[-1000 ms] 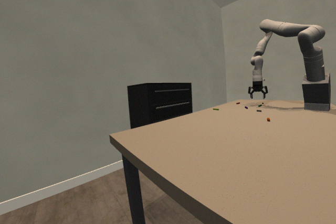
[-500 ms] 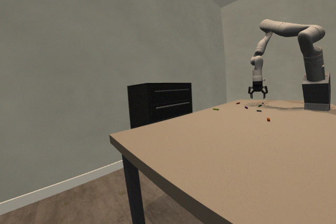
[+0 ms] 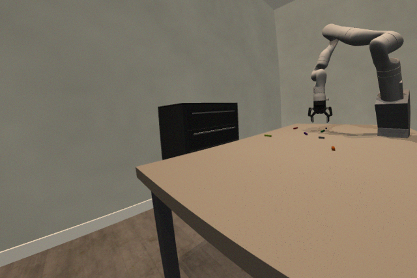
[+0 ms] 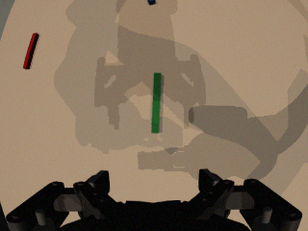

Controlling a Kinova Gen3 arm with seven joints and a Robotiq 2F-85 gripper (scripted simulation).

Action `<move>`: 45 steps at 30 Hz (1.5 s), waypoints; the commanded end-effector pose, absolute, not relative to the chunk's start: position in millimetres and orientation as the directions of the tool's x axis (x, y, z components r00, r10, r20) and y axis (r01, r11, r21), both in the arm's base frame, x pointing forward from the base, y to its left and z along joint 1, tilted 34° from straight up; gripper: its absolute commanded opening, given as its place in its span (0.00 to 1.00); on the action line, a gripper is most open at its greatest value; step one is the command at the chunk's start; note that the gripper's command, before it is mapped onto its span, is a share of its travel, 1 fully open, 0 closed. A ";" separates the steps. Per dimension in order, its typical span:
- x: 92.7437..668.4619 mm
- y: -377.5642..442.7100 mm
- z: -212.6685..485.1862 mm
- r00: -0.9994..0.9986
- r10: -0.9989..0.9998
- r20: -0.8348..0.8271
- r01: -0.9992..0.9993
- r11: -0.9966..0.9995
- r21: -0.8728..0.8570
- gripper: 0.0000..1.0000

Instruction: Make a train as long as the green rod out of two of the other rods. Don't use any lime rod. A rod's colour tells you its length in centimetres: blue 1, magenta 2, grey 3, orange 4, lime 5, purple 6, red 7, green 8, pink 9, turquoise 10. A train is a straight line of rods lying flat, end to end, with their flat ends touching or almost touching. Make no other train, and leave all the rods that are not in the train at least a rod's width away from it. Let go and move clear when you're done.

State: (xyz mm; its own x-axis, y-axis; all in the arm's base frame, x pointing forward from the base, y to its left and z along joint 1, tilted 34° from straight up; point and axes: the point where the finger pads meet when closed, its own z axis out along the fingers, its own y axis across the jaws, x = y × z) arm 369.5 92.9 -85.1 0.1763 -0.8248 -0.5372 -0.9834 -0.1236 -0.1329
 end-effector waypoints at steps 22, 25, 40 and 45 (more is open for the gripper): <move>373.2 85.6 -89.5 0.138 -0.832 -0.538 -0.989 -0.091 -0.113 1.00; 385.2 54.3 -110.4 -0.041 -0.842 -0.537 -0.998 0.059 -0.018 1.00; 398.2 -39.7 -170.5 -0.571 -0.671 -0.474 -0.820 0.497 0.285 1.00; 398.2 -39.7 -170.5 -0.571 -0.671 -0.474 -0.820 0.497 0.285 1.00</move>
State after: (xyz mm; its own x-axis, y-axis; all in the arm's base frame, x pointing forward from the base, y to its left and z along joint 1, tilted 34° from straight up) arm 398.2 -39.1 -170.2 -0.5685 -0.6729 -0.4734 -0.8216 0.4944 0.2838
